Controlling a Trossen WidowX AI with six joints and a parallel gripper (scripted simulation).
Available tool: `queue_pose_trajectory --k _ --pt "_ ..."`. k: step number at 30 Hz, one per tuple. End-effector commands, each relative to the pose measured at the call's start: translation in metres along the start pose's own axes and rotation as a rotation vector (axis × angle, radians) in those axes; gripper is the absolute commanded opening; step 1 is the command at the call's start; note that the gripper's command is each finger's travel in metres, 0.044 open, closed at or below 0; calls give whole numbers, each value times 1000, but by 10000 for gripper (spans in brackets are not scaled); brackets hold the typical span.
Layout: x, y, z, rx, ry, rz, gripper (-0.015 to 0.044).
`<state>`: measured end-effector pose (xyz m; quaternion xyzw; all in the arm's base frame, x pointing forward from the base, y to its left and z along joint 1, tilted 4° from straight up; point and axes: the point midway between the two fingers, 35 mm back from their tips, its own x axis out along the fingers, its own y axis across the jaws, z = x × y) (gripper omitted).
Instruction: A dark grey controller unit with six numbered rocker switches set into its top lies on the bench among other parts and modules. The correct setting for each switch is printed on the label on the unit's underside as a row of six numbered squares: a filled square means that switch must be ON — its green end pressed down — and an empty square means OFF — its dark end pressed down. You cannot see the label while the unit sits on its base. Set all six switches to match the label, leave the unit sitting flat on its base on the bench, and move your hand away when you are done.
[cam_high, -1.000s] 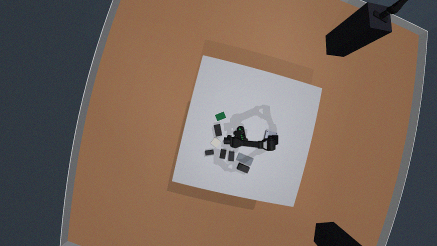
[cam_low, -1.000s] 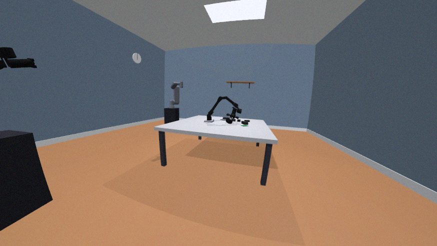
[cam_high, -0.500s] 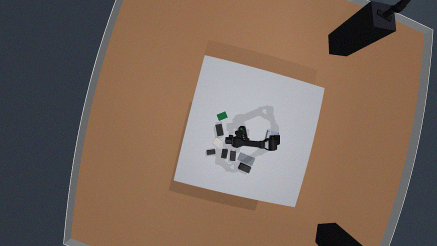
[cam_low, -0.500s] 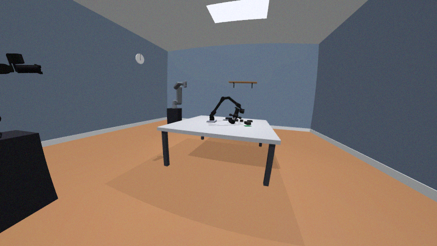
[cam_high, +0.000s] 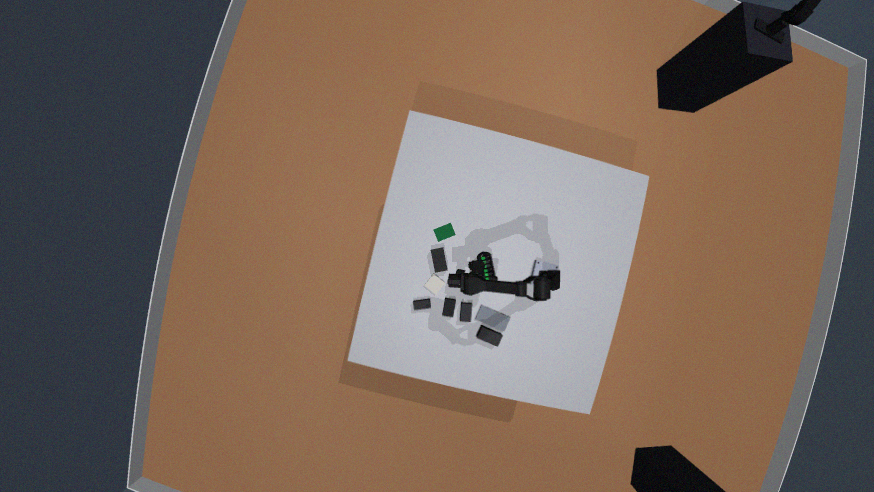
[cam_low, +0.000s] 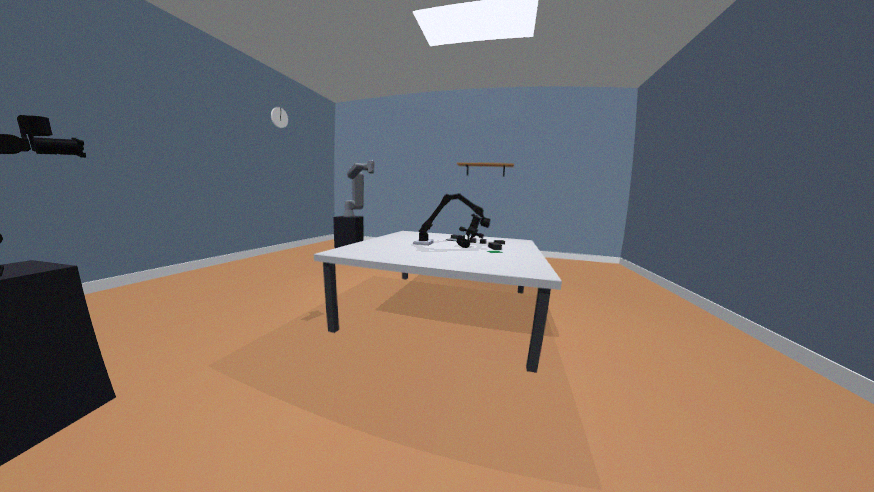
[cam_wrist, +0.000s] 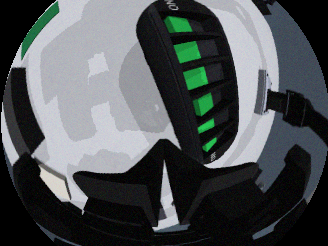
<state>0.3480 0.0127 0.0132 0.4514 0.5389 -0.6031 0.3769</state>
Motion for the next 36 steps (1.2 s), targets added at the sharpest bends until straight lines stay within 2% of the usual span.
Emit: queue_pose_trajectory --k 1,7,11,19,27,36 --pt "-21 18 0 -1 0 8 0" --pt "-50 36 2 2 -3 -6 0" --pt "-54 37 3 0 -1 -4 0" --pt "-62 13 49 -113 63 149 0" --pt "-54 -26 91 -234 71 331 0" --pt "-25 -77 122 -361 -3 528 0"
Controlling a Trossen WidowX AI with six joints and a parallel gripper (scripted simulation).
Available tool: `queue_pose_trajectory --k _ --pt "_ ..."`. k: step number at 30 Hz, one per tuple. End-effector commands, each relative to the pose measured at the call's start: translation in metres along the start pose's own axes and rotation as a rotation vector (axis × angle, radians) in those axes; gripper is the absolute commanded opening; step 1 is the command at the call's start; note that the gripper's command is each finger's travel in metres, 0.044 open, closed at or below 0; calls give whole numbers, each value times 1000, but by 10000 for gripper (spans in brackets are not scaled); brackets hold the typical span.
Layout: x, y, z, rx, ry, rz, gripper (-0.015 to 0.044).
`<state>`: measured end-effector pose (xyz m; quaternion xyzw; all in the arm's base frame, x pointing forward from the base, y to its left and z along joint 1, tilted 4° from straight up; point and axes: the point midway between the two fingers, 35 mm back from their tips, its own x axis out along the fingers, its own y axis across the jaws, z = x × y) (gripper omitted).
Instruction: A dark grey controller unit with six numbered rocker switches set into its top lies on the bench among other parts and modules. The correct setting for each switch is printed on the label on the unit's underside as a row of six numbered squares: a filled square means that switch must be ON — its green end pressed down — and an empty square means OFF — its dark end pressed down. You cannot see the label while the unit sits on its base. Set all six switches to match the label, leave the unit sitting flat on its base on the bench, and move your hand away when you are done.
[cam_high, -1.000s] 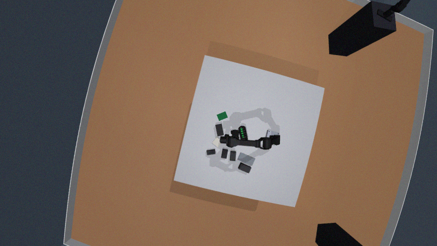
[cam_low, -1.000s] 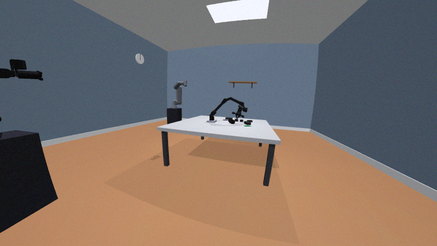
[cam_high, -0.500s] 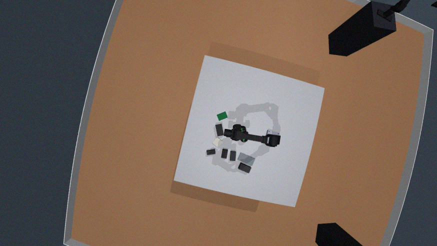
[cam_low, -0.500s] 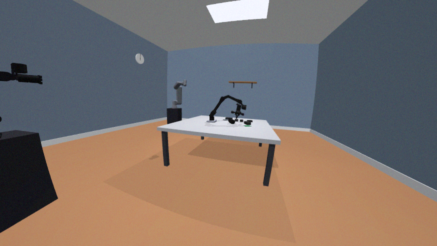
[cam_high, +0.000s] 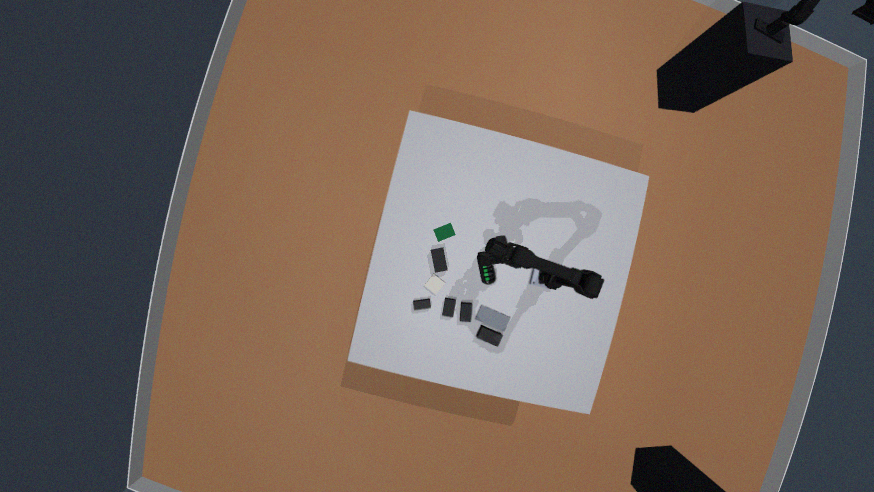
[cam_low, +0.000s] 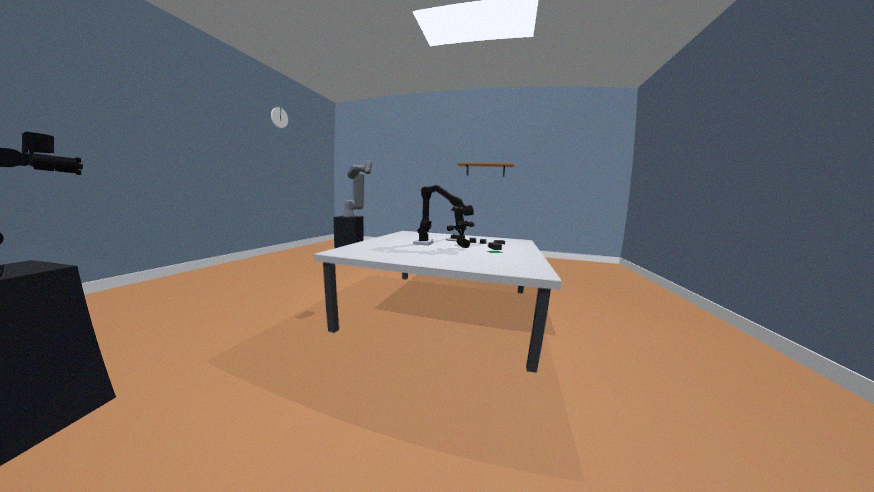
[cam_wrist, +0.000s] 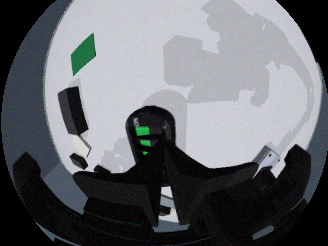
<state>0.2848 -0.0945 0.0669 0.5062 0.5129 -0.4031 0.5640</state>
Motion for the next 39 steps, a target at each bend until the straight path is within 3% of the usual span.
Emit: queue_pose_trajectory --k 1,39 --pt "2 -25 1 -68 -36 74 0" --pt "52 -40 5 -79 -36 83 0"
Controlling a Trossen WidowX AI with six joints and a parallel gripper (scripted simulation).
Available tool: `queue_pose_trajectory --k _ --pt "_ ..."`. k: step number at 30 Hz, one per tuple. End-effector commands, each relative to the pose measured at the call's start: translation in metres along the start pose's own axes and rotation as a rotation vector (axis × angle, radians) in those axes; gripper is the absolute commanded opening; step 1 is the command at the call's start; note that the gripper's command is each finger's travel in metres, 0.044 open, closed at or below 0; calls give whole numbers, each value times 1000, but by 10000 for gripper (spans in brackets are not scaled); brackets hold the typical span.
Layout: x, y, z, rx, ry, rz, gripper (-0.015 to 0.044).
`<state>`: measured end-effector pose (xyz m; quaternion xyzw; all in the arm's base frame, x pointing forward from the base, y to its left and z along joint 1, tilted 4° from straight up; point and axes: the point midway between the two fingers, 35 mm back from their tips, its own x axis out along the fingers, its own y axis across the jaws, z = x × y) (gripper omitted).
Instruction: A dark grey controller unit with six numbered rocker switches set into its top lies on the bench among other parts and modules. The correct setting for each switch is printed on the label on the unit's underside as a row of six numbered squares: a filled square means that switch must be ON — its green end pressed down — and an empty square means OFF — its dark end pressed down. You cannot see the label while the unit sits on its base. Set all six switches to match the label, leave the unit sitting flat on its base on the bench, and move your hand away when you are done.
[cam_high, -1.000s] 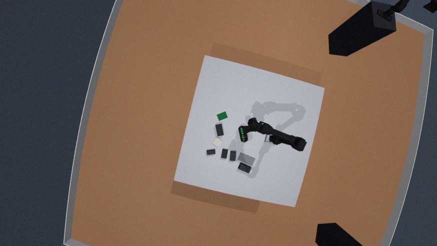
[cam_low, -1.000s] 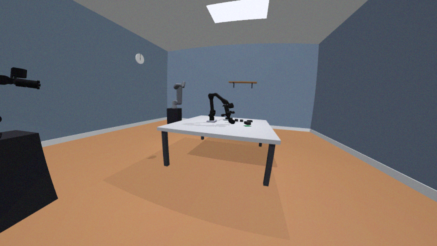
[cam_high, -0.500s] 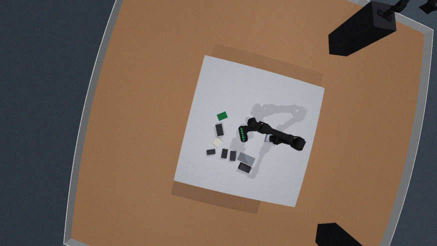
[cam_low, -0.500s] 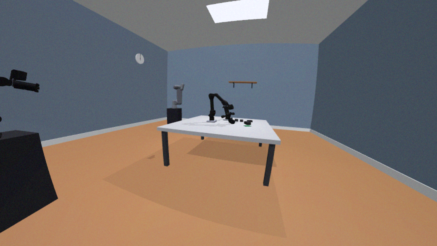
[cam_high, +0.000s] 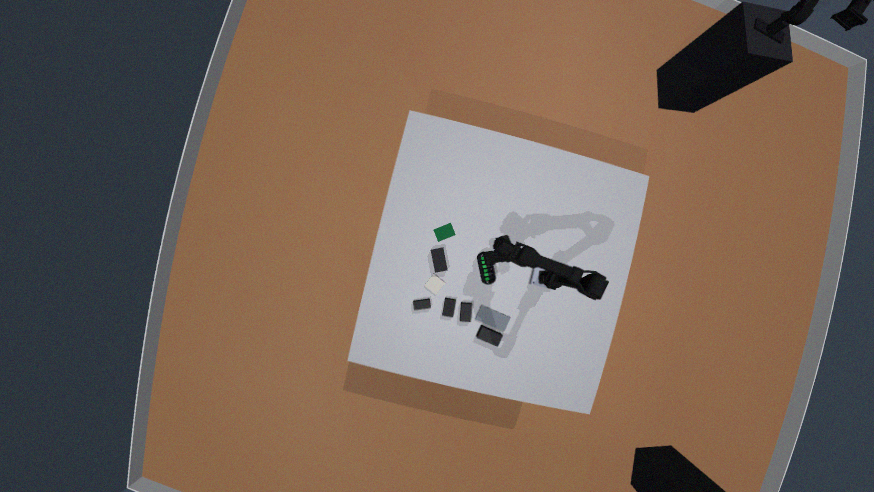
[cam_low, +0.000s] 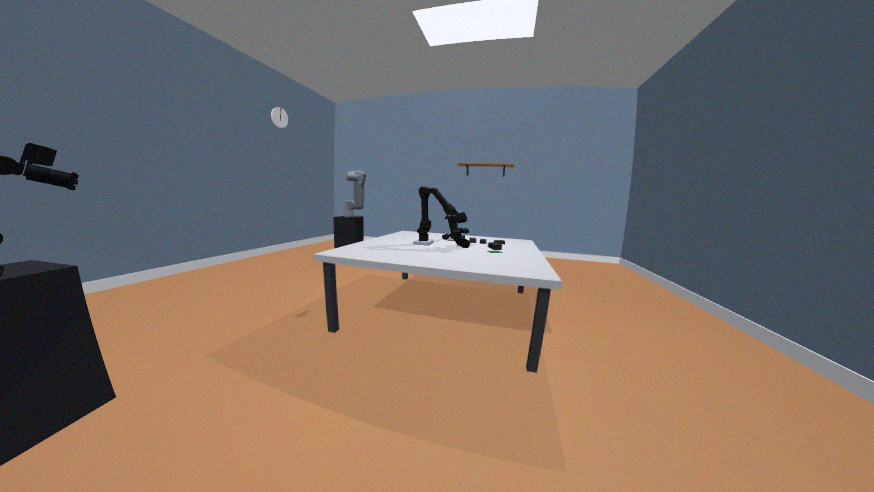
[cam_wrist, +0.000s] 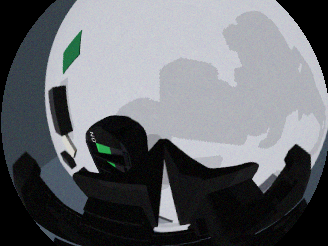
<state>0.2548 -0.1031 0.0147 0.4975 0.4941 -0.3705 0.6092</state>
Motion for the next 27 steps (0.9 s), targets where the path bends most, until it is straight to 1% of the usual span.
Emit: queue_pose_trajectory --k 1,27 --pt "7 -2 -1 -4 6 0 0" --pt "11 4 -1 -4 7 1 0"
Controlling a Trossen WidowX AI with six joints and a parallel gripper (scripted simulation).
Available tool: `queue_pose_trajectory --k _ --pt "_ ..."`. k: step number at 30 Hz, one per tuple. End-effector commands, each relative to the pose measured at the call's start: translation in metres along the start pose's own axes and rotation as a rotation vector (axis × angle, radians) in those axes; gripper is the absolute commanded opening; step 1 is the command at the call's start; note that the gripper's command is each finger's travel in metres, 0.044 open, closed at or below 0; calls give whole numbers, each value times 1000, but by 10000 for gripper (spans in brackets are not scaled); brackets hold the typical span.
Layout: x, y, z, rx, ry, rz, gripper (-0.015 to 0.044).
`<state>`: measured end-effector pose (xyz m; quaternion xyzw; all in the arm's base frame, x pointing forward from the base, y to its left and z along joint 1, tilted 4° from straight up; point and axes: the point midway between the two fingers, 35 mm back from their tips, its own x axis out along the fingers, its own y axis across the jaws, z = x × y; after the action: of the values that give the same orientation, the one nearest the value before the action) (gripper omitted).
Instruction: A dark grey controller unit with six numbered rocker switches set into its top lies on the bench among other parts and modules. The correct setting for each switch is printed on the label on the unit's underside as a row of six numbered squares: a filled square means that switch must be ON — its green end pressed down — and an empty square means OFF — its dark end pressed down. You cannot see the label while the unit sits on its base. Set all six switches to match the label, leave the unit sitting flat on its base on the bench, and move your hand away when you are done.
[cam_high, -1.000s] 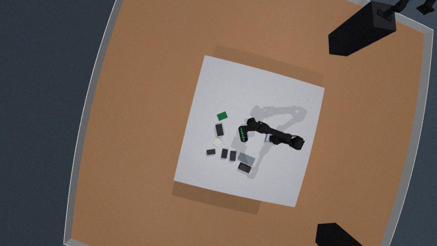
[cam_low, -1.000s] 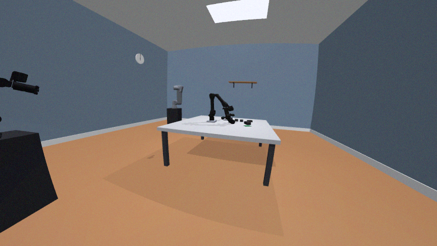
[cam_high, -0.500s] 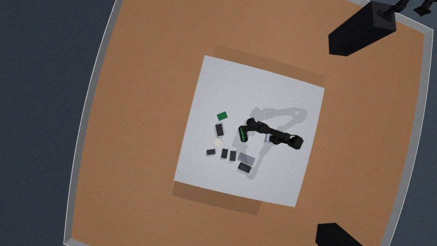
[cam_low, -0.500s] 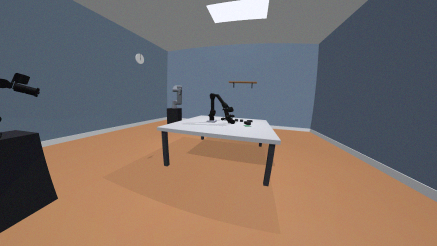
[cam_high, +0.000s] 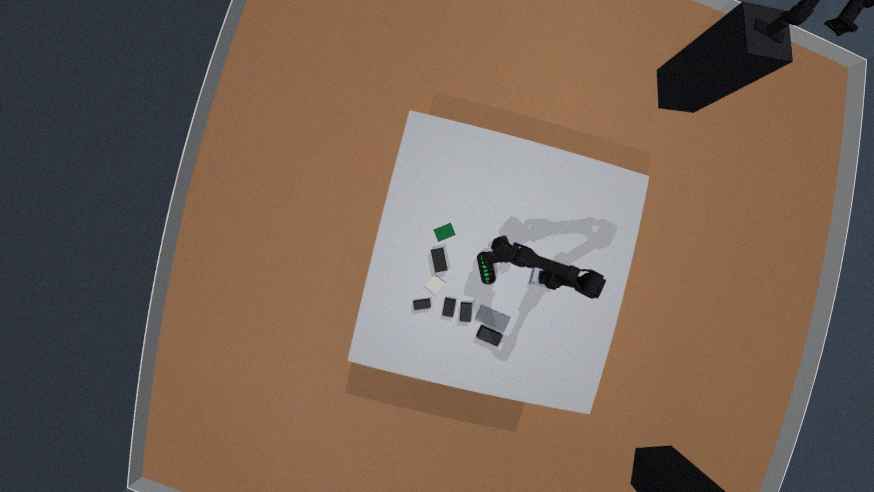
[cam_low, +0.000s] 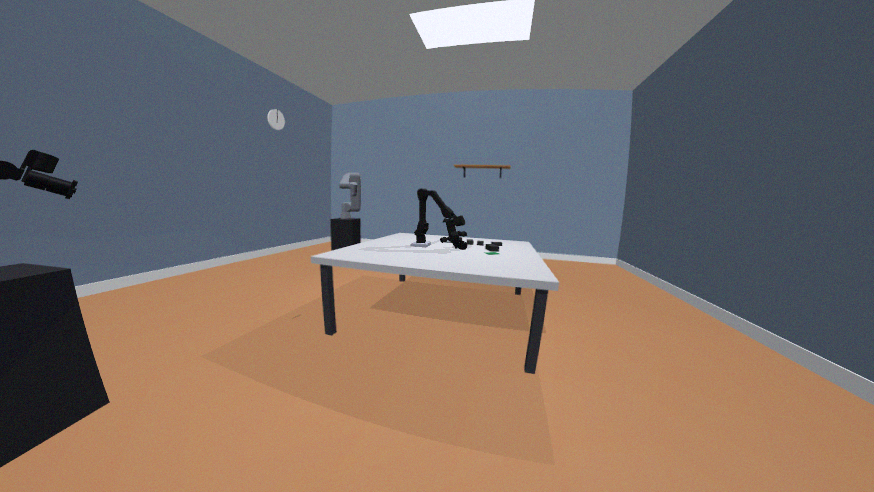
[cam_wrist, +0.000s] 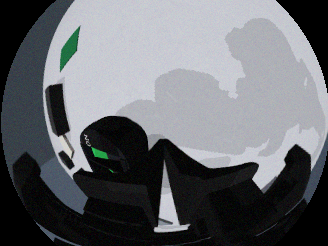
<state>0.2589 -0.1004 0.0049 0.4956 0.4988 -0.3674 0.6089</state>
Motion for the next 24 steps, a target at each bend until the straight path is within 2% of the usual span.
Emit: queue_pose_trajectory --k 1,24 --pt "0 3 1 4 -1 4 0" --pt "4 18 1 4 -1 5 0"
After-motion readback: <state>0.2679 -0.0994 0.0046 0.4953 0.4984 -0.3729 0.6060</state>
